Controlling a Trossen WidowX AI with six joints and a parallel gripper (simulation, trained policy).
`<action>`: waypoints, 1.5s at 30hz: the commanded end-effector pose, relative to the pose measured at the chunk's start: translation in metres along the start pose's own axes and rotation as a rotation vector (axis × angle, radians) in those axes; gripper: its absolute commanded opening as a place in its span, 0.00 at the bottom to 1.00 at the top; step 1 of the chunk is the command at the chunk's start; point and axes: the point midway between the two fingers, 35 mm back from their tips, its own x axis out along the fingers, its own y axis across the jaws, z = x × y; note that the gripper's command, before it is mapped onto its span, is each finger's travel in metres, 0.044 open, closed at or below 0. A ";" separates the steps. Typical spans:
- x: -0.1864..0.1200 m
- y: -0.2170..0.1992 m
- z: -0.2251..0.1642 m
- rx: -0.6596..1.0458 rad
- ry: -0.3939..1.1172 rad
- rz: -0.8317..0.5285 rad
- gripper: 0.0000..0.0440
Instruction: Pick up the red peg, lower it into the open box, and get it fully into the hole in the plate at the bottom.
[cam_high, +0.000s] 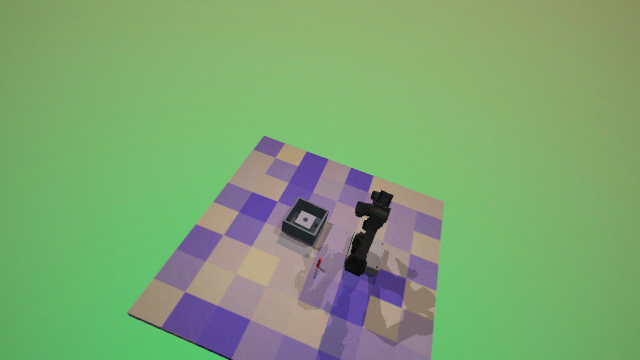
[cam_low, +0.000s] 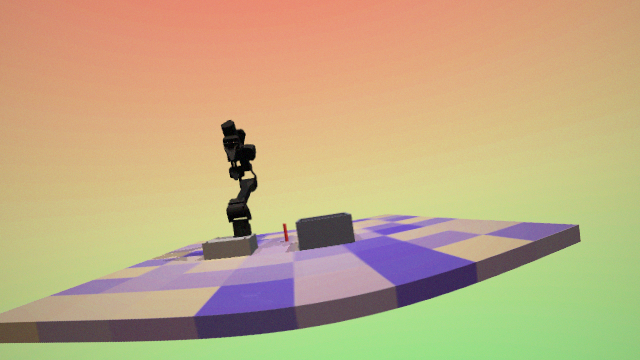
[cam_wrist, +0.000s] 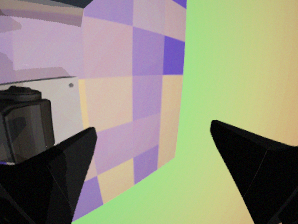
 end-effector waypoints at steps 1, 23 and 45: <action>0.007 0.002 0.000 0.082 -0.039 0.065 1.00; 0.045 0.013 0.024 0.571 -0.052 0.352 1.00; 0.068 0.051 0.087 0.769 0.211 0.555 1.00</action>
